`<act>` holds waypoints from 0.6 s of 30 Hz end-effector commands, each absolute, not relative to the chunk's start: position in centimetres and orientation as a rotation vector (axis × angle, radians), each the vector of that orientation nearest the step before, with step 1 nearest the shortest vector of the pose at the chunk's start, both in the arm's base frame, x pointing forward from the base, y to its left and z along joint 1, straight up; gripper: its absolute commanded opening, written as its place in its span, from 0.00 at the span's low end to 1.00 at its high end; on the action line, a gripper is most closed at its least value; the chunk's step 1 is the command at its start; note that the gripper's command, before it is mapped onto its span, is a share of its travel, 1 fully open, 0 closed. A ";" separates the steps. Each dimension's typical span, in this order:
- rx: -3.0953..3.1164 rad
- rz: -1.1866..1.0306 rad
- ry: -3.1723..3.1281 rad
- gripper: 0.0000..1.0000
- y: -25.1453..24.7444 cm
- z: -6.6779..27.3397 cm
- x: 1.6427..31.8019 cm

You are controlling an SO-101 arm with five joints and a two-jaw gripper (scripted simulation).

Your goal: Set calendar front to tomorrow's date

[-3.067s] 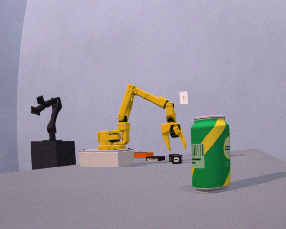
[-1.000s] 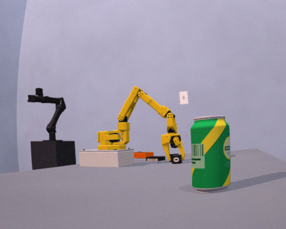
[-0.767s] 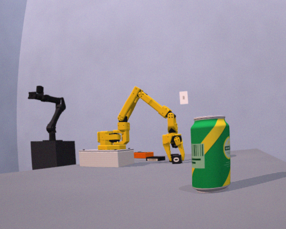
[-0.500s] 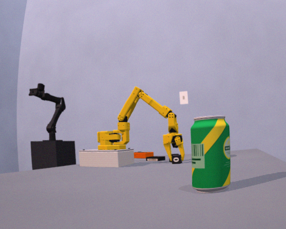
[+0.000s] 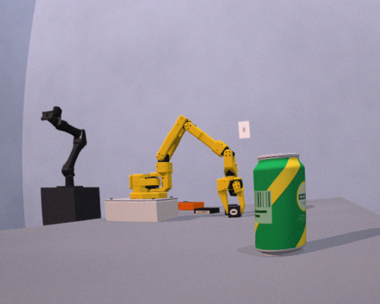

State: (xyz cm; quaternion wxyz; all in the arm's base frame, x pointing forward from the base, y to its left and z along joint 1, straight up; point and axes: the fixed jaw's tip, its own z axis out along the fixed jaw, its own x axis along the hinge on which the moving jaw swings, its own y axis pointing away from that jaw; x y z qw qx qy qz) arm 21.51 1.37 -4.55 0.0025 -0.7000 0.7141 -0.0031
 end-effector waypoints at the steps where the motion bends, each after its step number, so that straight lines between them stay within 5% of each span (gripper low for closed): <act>1: -2.205 0.011 2.249 0.21 1.2 -4.8 21.3; 18: -2.205 0.011 2.249 0.06 1.2 -4.8 21.3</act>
